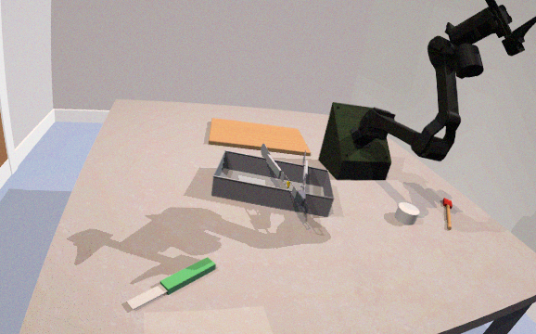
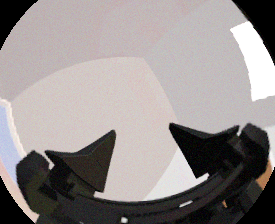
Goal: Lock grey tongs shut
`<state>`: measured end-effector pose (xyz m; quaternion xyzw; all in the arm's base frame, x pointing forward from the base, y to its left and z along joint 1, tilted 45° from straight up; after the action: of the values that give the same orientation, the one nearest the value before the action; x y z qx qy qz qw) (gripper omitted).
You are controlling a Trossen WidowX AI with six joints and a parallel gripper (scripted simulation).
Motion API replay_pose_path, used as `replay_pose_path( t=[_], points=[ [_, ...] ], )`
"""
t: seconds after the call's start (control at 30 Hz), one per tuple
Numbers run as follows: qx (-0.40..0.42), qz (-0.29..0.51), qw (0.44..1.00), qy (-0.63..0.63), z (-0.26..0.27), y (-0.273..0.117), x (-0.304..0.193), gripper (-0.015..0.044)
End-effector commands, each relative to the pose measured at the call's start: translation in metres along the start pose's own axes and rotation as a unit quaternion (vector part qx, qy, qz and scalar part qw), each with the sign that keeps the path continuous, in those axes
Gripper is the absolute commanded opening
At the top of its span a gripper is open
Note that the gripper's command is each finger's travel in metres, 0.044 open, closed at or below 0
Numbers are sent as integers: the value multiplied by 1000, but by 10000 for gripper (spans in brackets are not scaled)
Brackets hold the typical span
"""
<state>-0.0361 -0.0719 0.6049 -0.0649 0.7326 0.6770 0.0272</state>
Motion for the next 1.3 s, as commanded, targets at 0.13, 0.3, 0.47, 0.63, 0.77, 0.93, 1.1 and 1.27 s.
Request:
replay_pose_path(
  t=[0.13,0.3,0.47,0.63,0.77,0.93,1.1,1.27],
  points=[
    [-18,2,1000,2,-9,-1,-2,440],
    [-102,15,994,-46,-52,-7,-8,440],
    [-218,67,968,-104,-113,-28,-30,440],
    [-313,163,923,-153,-167,-62,-67,440],
    [-358,235,889,-164,-193,-93,-100,440],
    [-378,320,849,-182,-208,-121,-132,440],
    [-381,432,795,-188,-217,-162,-178,440],
    [-342,588,709,-186,-213,-222,-234,440]
  ],
)
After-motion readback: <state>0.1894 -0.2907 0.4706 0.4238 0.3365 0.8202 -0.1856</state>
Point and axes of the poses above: the point midway between the two fingers, 35 mm back from their tips, its own y axis out along the fingers, its own z axis across the jaws, x = y × z, the point moved 2 cm from there along -y, back along the fingers, and after that the axes turned 15 degrees about -y, right-handed, at the moved point
